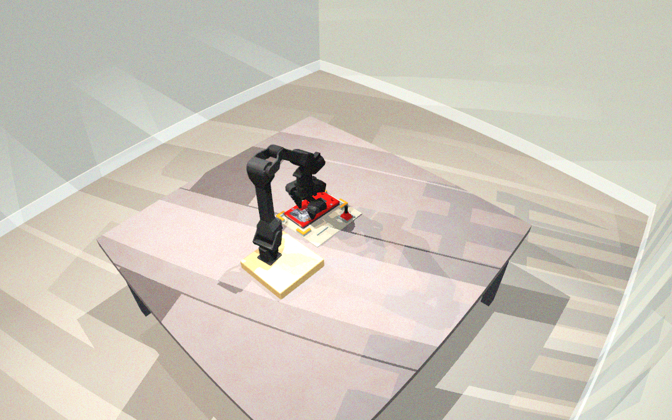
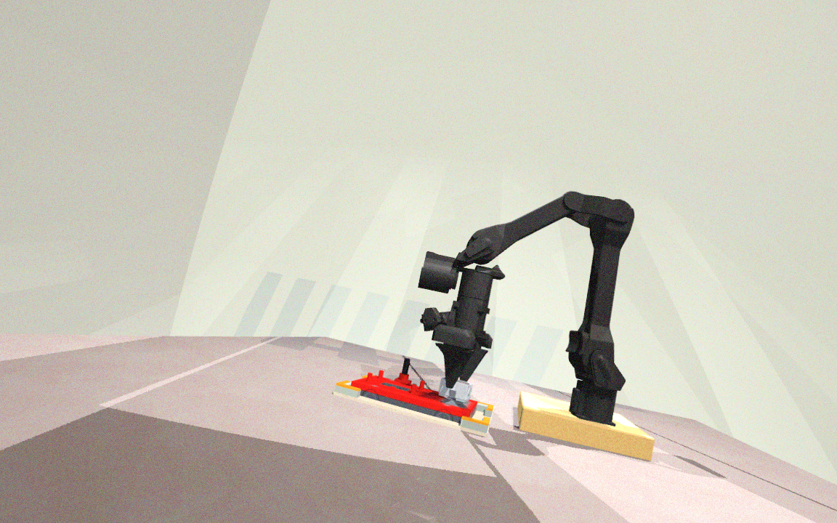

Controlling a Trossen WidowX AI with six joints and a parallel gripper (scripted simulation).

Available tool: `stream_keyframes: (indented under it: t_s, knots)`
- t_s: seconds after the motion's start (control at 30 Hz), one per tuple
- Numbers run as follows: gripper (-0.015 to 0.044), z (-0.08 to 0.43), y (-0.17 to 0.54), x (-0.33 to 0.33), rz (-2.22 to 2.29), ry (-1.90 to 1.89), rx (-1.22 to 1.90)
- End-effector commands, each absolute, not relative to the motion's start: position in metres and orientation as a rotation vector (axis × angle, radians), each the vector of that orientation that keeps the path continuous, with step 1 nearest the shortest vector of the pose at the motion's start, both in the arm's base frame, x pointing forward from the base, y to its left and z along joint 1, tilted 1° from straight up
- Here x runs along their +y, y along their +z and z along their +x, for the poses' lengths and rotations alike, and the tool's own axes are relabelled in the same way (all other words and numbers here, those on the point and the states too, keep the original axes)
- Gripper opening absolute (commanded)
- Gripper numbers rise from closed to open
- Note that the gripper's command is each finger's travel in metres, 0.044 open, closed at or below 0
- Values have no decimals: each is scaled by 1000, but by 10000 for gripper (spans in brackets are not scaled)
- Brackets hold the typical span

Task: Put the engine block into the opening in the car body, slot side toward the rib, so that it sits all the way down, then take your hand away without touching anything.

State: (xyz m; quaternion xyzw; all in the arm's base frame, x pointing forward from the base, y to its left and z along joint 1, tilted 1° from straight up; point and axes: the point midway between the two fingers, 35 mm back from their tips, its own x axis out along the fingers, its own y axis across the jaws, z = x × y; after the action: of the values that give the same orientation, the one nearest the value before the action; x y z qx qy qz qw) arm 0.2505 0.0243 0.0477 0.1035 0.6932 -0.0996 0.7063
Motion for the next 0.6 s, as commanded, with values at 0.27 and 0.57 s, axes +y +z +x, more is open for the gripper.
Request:
stream_keyframes:
  t_s: [0.27, 0.57]
  knots:
    - [138, 250, 46, 24, 231, -226, 1545]
    - [0, 252, 53, 24, 231, -226, 1544]
